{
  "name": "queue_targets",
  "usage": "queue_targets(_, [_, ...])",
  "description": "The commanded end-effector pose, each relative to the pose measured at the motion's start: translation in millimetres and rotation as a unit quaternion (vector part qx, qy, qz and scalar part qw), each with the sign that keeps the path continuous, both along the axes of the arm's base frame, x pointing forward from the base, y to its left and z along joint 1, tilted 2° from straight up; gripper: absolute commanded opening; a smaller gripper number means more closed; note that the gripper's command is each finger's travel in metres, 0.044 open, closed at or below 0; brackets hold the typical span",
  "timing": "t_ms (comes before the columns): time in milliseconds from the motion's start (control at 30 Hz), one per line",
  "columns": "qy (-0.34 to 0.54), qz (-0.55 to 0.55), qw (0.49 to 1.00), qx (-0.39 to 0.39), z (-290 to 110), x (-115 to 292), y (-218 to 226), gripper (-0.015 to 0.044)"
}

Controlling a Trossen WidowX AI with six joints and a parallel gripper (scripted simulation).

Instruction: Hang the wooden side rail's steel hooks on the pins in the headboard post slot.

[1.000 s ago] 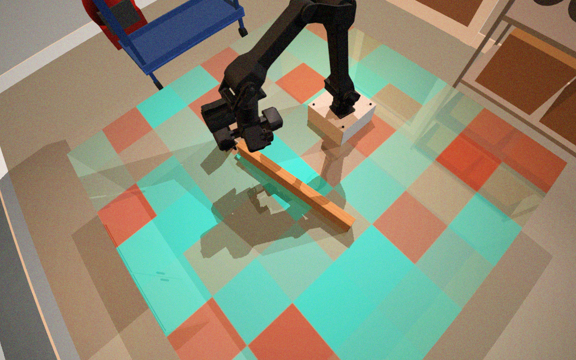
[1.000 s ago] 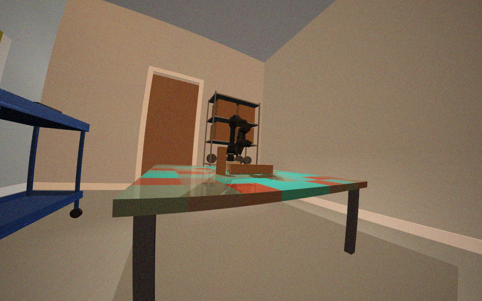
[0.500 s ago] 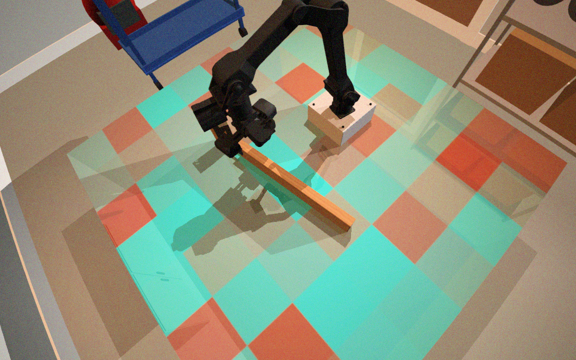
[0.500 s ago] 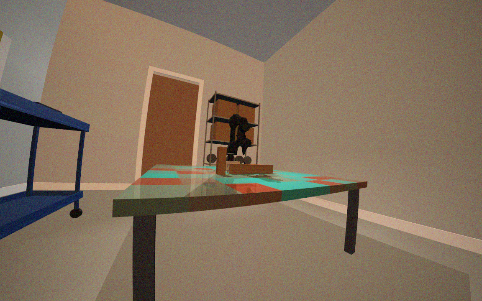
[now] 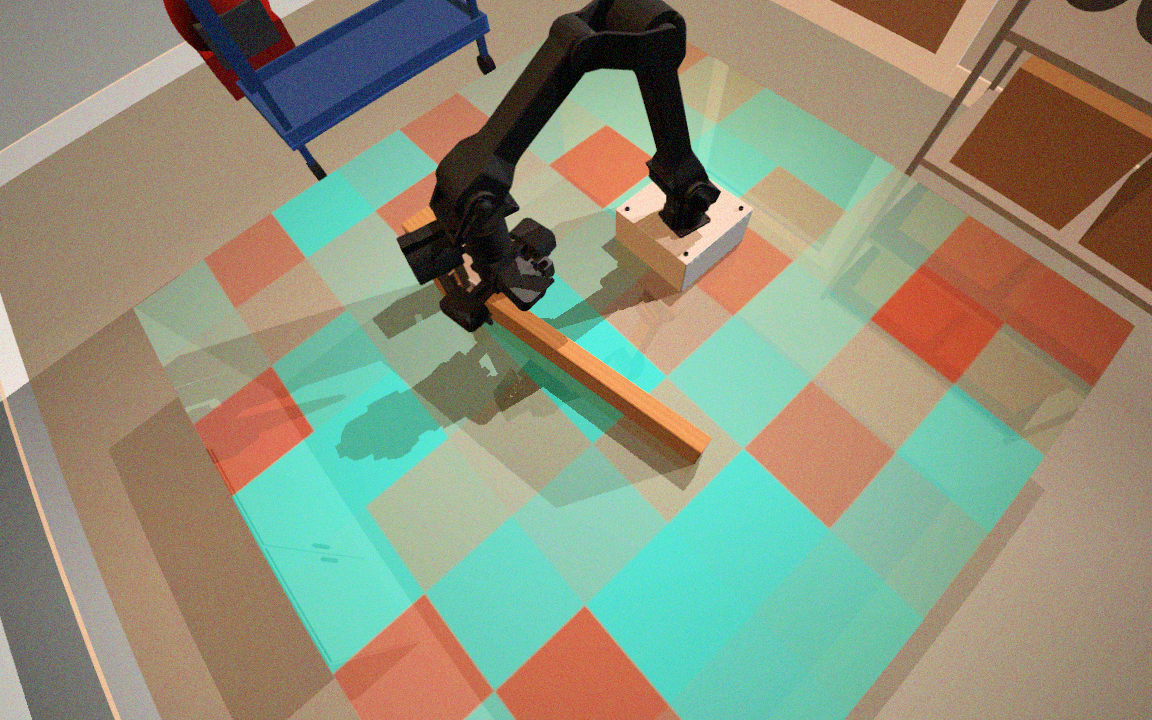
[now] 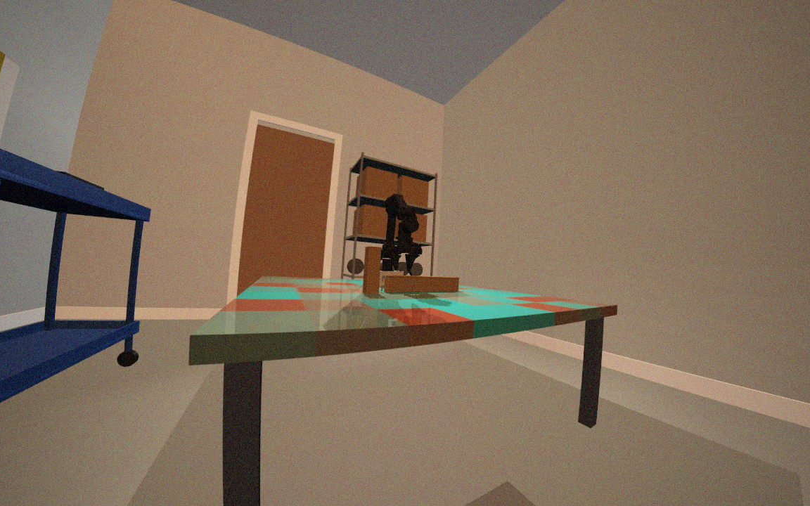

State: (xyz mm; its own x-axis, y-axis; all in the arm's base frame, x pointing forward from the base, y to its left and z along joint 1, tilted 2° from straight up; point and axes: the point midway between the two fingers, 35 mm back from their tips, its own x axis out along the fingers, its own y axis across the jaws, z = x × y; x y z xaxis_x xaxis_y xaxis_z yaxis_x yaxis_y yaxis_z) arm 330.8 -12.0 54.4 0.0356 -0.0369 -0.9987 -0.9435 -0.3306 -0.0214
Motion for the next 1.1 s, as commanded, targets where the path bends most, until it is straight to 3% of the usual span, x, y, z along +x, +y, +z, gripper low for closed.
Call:
queue_targets(0, [0.001,0.002,1.0,0.002,-5.6,-0.4,0.6,0.044])
queue_targets(1067, [0.001,0.002,1.0,0.002,-57.0,1.9,-1.1,0.044])
